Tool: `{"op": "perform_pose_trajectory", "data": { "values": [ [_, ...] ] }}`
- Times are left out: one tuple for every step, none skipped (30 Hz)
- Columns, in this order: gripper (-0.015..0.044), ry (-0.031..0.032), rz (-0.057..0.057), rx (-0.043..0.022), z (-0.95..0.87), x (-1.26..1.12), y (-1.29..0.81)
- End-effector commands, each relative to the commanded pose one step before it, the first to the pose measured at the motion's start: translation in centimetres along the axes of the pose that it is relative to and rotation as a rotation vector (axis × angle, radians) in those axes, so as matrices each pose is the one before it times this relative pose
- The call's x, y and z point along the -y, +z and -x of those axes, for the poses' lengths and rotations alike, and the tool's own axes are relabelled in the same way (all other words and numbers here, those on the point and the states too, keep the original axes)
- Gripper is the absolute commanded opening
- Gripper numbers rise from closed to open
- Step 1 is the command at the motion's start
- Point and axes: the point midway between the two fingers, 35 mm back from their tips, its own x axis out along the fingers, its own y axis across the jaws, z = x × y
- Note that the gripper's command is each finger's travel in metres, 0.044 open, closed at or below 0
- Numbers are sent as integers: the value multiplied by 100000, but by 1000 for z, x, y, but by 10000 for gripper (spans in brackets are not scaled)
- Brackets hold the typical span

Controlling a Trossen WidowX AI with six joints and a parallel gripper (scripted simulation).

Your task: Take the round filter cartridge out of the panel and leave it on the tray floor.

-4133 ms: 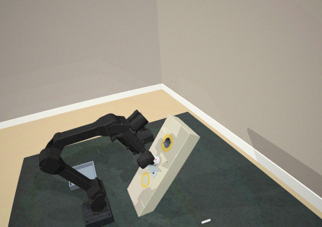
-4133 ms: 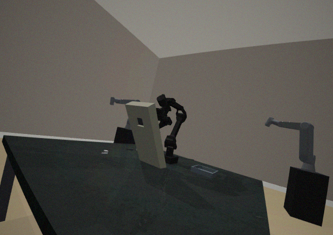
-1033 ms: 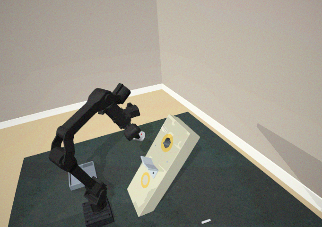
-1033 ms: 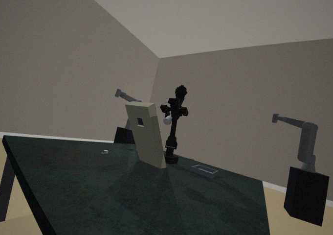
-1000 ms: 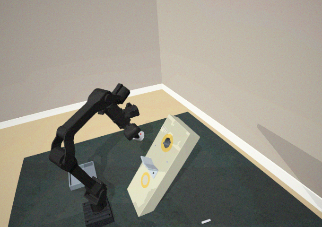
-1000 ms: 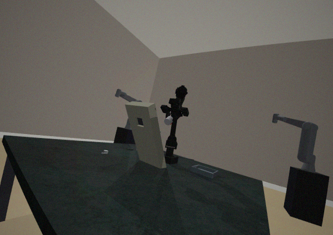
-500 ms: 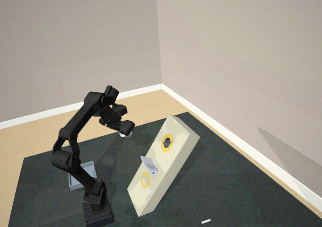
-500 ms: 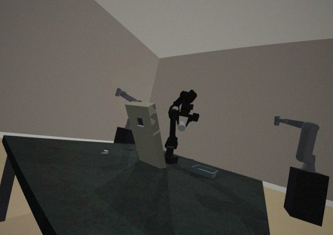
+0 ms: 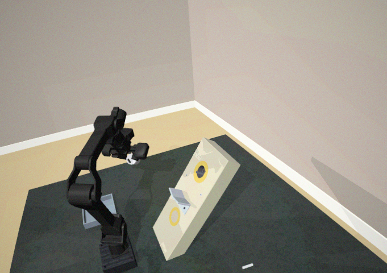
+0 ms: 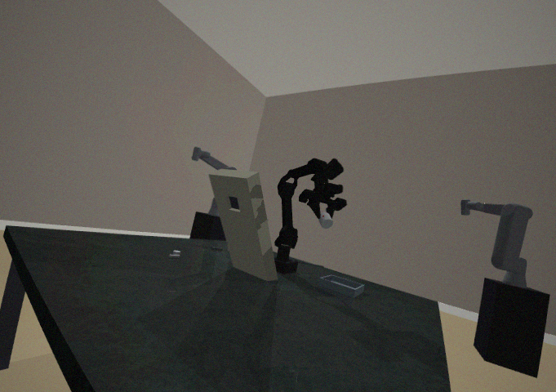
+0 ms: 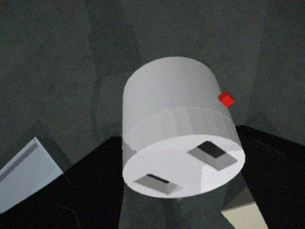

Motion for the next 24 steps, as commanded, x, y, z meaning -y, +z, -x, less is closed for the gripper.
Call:
{"op": "perform_pose_trajectory", "data": {
  "values": [
    [0, 6608, 11510, 1153, -280, -2486, -307],
    [0, 1402, 2478, 129, -103, -548, -52],
    [0, 1157, 2045, 111, -87, -453, -39],
    [0, 694, 1227, 68, -53, -272, -21],
    [0, 231, 409, 23, -18, -91, -7],
    [0, 0, 0, 0, 0, 0, 0],
    [0, 0, 0, 0, 0, 0, 0],
    [0, 0, 0, 0, 0, 0, 0],
    [0, 0, 0, 0, 0, 0, 0],
    [0, 0, 0, 0, 0, 0, 0],
    [0, 79, 149, 4, -30, -41, -8],
    [0, 237, 447, 13, -90, -122, -25],
    [0, 396, 746, 22, -149, -204, -42],
    [0, 554, 1044, 31, -209, -285, -61],
    [0, 712, 1342, 41, -268, -368, -81],
    [0, 868, 1638, 51, -325, -450, -103],
    [0, 962, 1816, 58, -359, -500, -119],
    [0, 967, 1828, 60, -361, -504, -124],
    [0, 967, 1828, 61, -359, -506, -129],
    [0, 966, 1828, 63, -358, -507, -134],
    [0, 1043, 1225, 31, -341, -517, -157],
    [0, 1052, 1236, 26, -343, -521, -166],
    [0, 1051, 1237, 20, -342, -520, -174],
    [0, 1050, 1238, 14, -341, -519, -181]
  ]
}}
